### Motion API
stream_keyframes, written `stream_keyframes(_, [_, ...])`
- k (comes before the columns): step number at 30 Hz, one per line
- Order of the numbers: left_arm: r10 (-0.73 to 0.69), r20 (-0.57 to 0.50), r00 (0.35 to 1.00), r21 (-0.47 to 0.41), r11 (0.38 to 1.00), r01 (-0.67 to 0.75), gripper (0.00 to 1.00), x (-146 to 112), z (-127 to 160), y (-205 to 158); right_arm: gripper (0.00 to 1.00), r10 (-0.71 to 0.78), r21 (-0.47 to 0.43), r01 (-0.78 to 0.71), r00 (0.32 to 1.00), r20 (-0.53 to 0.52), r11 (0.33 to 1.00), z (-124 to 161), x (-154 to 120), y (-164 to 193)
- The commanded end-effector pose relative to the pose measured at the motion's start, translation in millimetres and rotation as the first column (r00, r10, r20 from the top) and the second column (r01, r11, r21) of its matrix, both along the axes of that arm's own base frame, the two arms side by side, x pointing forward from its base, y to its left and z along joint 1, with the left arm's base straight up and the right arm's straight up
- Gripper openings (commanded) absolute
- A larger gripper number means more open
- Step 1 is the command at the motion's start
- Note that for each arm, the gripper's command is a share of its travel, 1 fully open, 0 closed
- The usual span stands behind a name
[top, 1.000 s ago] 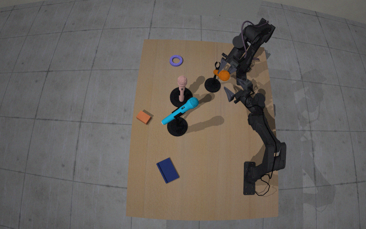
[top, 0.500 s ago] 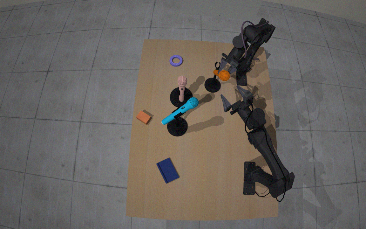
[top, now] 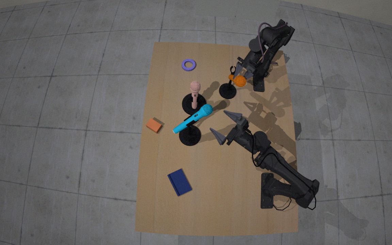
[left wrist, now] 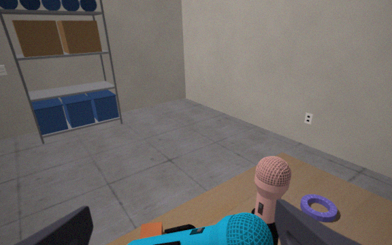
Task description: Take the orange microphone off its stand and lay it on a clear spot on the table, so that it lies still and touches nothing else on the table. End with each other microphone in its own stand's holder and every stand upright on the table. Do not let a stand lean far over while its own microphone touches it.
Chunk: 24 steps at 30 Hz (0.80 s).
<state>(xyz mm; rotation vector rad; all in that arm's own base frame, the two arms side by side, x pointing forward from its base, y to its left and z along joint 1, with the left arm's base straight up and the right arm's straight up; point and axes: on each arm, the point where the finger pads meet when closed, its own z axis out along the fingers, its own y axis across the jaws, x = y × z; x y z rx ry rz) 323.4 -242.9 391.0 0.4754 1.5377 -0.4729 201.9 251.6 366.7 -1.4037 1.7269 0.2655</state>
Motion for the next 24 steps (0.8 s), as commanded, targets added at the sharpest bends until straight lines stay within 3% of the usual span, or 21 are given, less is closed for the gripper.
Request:
stream_keyframes(1, [0.016,0.065,0.998,-0.048,0.999,-0.013,0.98,-2,39,20,0.0,0.02,-0.013,-0.02,0.999,0.028,1.0,-4,5,10])
stream_keyframes(6, [0.172,0.074,0.982,-0.06,0.984,-0.168,0.98,25,47,81,0.0,0.061,-0.036,-0.058,0.994,0.09,0.998,-5,10,23])
stream_keyframes(13, [0.37,0.079,0.926,-0.055,0.929,-0.367,0.98,45,51,164,0.0,0.118,-0.114,-0.105,0.987,0.111,0.988,-32,16,44])
stream_keyframes(15, [0.37,0.079,0.926,-0.055,0.929,-0.367,0.98,45,51,164,0.0,0.118,-0.114,-0.105,0.987,0.111,0.988,-32,16,44])
stream_keyframes(16, [0.359,0.057,0.931,-0.03,0.933,-0.358,0.98,52,39,160,0.0,0.112,-0.076,-0.102,0.983,0.146,0.992,-13,15,41])
stream_keyframes(17, [0.398,0.084,0.913,-0.055,0.917,-0.395,0.98,45,53,176,0.0,0.125,-0.082,-0.113,0.98,0.155,0.99,-14,13,44])
stream_keyframes(19, [0.468,0.092,0.879,-0.056,0.884,-0.465,0.98,45,56,204,0.0,0.145,-0.153,-0.127,0.982,0.119,0.98,-47,19,54])
stream_keyframes(24, [0.539,0.08,0.839,-0.047,0.842,-0.537,0.98,47,53,242,0.0,0.187,-0.211,-0.156,0.973,0.132,0.965,-66,21,65])
